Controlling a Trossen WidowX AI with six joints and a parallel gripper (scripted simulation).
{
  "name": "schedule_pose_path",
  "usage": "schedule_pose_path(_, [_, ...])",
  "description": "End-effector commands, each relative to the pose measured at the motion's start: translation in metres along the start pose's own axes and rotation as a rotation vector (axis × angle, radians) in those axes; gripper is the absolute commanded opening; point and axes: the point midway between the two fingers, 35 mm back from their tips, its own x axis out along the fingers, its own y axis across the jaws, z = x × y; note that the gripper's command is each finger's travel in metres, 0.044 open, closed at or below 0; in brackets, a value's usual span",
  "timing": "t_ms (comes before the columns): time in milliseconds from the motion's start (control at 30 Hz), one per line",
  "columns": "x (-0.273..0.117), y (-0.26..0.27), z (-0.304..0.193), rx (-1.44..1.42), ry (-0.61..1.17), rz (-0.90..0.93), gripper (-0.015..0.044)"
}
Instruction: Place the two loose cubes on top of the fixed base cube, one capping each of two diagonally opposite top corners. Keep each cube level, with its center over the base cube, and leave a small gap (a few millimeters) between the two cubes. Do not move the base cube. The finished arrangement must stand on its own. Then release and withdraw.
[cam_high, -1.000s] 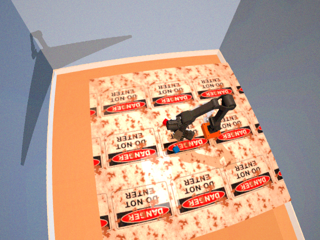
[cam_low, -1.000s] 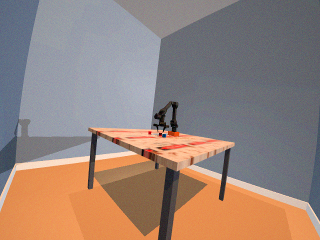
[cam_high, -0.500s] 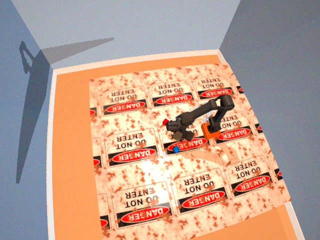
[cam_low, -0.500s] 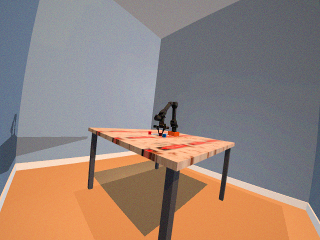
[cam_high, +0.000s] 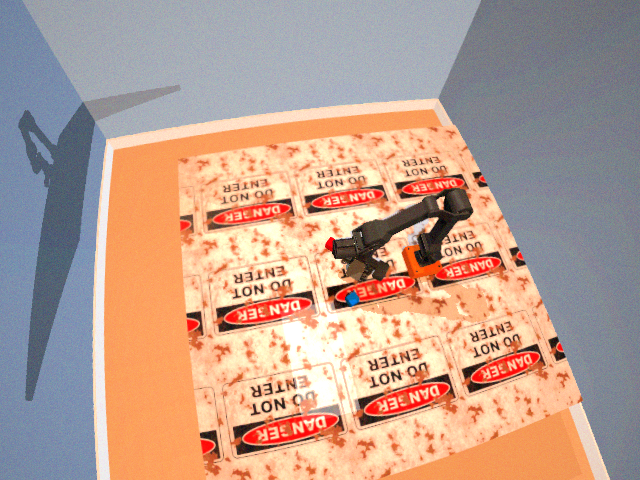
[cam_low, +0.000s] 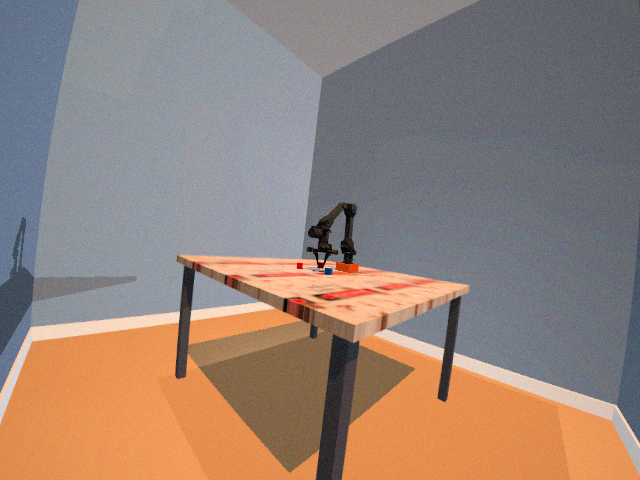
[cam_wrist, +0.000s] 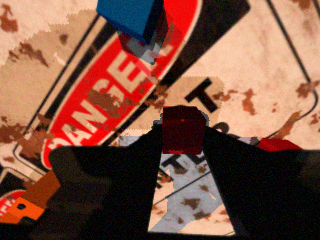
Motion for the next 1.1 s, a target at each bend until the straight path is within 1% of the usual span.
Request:
schedule_pose_path(0, [-0.014,-0.002,0.003,-0.005,-0.007,-0.004,0.0105])
schedule_pose_path(833, [-0.088,0.002,0.000,0.009,0.023,-0.001,0.0105])
schedule_pose_path(967, [-0.089,0.002,0.001,0.028,0.025,-0.001,0.0105])
schedule_pose_path(1067, [-0.087,0.001,0.007,0.108,0.024,-0.002,0.0105])
